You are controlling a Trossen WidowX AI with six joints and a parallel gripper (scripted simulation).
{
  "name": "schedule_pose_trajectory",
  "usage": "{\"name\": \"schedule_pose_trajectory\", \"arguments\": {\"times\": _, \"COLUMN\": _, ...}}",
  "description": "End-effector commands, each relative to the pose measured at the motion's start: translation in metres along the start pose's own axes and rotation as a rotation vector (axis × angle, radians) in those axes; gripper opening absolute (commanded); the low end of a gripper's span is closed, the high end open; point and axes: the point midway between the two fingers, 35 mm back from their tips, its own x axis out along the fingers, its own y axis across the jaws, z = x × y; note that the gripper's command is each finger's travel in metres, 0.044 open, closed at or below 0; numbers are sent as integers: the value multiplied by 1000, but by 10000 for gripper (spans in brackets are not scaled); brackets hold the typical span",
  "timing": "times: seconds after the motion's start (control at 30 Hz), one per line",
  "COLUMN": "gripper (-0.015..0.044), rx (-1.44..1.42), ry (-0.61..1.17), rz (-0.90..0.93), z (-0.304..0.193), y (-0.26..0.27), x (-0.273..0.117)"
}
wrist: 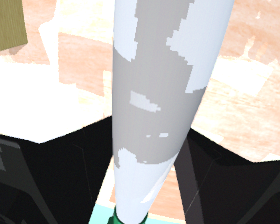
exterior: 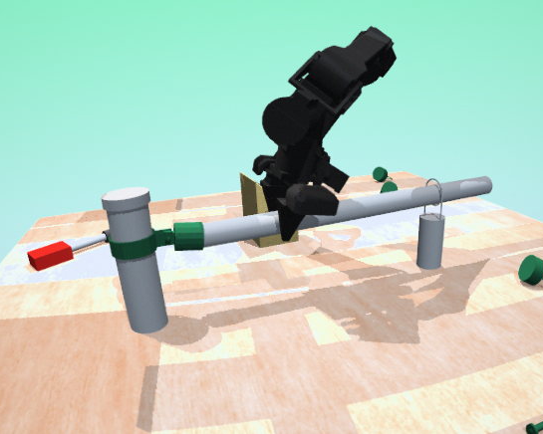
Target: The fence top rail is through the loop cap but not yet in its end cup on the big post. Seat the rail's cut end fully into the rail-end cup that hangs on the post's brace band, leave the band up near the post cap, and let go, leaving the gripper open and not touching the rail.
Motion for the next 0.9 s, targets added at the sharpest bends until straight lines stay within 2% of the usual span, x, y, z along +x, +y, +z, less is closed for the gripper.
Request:
{"name": "schedule_pose_trajectory", "arguments": {"times": 0.0, "gripper": 0, "rx": 1, "ry": 11, "rz": -12, "z": -7, "y": 0, "x": -5}}
{"name": "schedule_pose_trajectory", "arguments": {"times": 0.87, "gripper": 0, "rx": 1, "ry": 12, "rz": -12, "z": -17, "y": -1, "x": -7}}
